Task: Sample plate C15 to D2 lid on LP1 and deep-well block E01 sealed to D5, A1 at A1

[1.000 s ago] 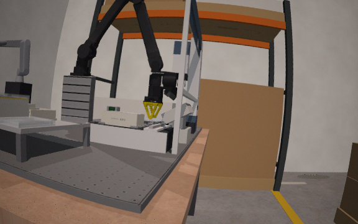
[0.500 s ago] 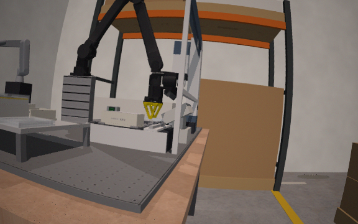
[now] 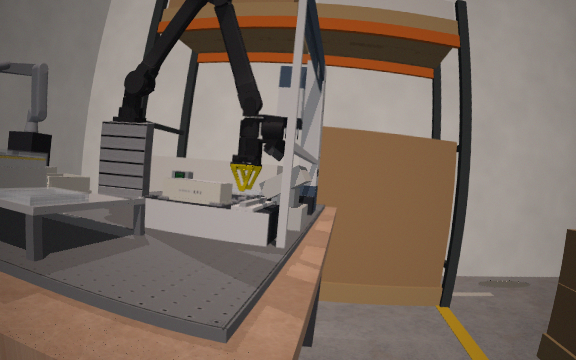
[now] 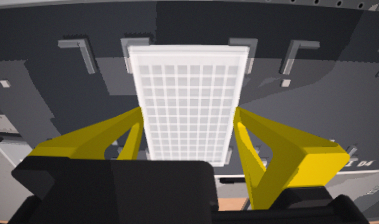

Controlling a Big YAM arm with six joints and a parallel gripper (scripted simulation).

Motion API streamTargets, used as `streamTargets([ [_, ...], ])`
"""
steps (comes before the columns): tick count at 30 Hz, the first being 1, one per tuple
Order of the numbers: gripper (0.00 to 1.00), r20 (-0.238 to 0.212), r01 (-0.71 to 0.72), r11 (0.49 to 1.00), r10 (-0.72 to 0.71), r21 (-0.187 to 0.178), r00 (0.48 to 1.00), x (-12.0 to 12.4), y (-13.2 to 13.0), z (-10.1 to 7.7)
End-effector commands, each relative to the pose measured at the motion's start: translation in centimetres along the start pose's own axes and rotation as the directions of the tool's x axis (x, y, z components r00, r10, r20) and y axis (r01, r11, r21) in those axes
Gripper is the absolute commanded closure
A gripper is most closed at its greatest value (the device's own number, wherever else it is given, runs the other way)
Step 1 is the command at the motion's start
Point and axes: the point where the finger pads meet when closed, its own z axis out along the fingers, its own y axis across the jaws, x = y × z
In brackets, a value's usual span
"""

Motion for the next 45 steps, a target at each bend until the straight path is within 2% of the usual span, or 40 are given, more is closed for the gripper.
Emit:
streamTargets([
  [1, 0.00, -0.015, -0.003, 1.000, 0.003, 0.000, 1.000, 0.8, -0.9, 1.0],
  [4, 0.00, -0.031, -0.001, 1.000, 0.001, 0.001, 1.000, 1.2, -0.9, 1.0],
  [7, 0.00, -0.005, -0.007, 1.000, 0.007, 0.000, 1.000, -0.3, -0.9, 0.7],
  [45, 0.00, -0.008, -0.005, 1.000, 0.005, 0.000, 1.000, -0.2, -0.8, 0.7],
])
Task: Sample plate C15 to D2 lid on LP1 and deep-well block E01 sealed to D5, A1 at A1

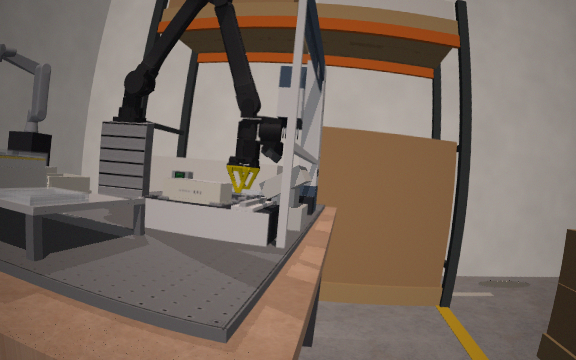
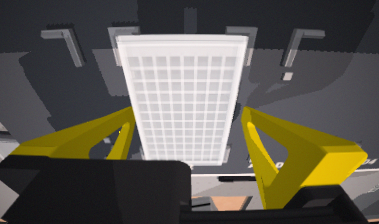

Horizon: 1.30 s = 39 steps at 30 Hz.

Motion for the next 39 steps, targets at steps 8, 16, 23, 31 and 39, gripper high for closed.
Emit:
streamTargets([
  [8, 0.00, 0.008, -0.003, 1.000, 0.003, -0.002, 1.000, -0.9, -0.4, 0.2],
  [16, 0.00, 0.008, -0.003, 1.000, 0.003, -0.002, 1.000, -0.9, -0.4, 0.2],
  [23, 0.00, 0.008, -0.003, 1.000, 0.003, -0.002, 1.000, -0.9, -0.4, 0.2],
  [31, 0.00, 0.008, -0.003, 1.000, 0.003, -0.002, 1.000, -0.9, -0.4, 0.2],
  [39, 0.00, 0.031, -0.005, 1.000, 0.005, -0.004, 1.000, -1.5, -0.4, -1.6],
])
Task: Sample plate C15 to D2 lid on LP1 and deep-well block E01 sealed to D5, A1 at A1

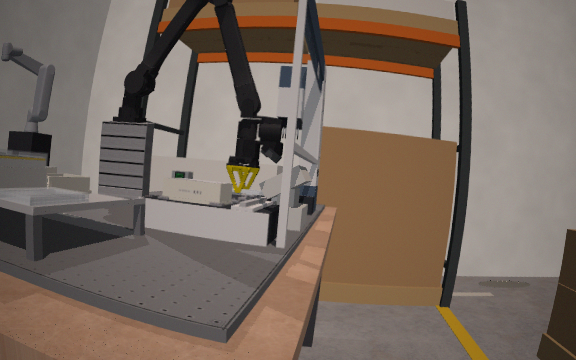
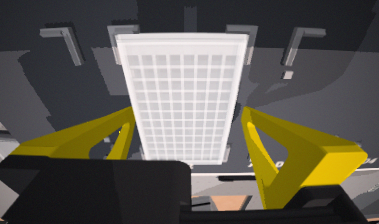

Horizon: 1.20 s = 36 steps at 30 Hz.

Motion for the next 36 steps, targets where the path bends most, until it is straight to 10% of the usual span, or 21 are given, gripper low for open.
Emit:
streamTargets([
  [1, 0.00, 0.031, -0.005, 1.000, 0.005, -0.004, 1.000, -1.3, -0.3, -1.7],
  [36, 0.00, 0.028, 0.000, 1.000, 0.000, -0.004, 1.000, -0.9, 0.4, -6.9],
])
